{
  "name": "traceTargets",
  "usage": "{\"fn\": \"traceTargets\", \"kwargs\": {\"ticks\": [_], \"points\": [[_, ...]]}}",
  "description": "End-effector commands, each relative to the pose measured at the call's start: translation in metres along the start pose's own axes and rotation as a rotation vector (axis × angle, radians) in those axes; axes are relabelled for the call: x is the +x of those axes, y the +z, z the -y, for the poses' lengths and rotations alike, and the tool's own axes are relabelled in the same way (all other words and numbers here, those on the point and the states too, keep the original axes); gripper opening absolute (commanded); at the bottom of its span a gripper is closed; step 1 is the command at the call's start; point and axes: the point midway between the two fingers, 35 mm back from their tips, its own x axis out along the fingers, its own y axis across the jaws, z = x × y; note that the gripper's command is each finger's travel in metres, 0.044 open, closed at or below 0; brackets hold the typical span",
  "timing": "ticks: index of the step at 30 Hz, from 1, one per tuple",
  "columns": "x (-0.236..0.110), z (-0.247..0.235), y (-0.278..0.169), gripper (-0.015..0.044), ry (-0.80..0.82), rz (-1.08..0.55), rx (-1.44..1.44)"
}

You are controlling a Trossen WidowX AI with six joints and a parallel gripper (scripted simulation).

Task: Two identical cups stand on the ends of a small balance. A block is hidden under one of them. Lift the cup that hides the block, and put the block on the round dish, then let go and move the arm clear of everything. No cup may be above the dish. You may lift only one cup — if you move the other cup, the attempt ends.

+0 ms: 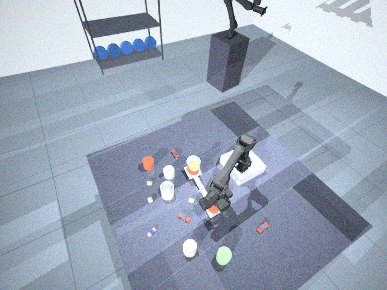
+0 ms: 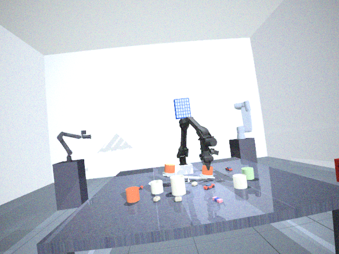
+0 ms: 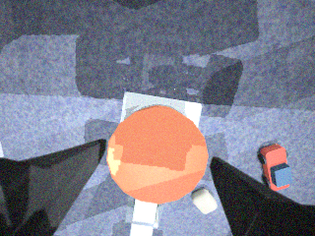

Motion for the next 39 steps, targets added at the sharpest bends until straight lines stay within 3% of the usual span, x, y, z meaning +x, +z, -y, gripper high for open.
{"fn": "traceTargets", "kwargs": {"ticks": [1,16,20,26,37,39], "points": [[0.007,0.0,0.0,0.044,0.002,0.002,-0.003],[0.028,-0.002,0.0,0.044,0.002,0.003,-0.003],[0.028,-0.002,0.0,0.0335,0.002,0.003,-0.003],[0.028,-0.002,0.0,0.0295,0.002,0.003,-0.003],[0.019,0.0,0.001,0.0006,0.002,0.003,-0.003],[0.017,0.0,0.001,0.0,0.002,0.003,-0.003]]}}
